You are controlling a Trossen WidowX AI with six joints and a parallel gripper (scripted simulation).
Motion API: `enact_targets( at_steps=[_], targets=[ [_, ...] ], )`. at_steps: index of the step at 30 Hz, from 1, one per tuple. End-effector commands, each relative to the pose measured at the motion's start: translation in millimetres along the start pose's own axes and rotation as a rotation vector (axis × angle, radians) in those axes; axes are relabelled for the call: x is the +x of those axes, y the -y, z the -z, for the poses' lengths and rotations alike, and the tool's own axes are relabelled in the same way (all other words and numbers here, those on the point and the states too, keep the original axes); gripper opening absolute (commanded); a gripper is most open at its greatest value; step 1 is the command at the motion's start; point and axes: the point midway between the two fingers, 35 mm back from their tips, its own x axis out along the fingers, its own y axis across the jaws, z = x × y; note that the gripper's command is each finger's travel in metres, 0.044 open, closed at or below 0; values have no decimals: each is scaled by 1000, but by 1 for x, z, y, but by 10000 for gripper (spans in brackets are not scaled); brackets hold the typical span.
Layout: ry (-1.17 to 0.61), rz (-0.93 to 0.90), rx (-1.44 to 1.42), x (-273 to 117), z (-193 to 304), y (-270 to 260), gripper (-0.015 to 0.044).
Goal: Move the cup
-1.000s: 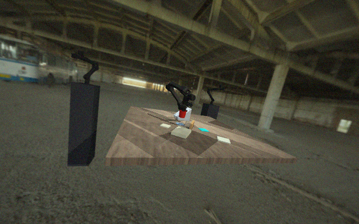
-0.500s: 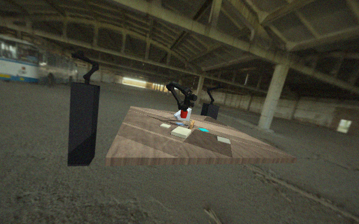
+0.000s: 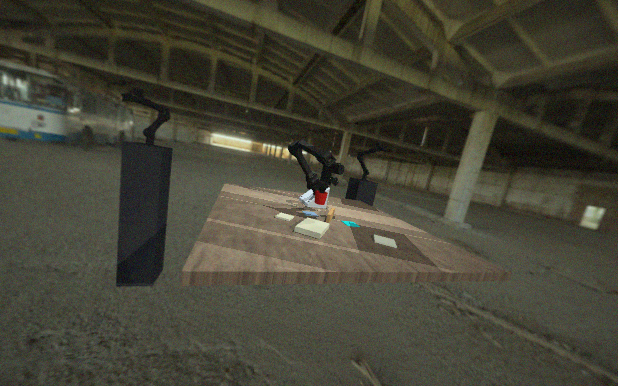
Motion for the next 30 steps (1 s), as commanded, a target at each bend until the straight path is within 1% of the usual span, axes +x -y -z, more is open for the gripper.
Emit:
enact_targets(
  at_steps=[1, 30],
  targets=[
    [1, -4, 2, 0, -8, 1, 0],
    [3, -4, 3, -3, -61, 2, 0]
  ],
)
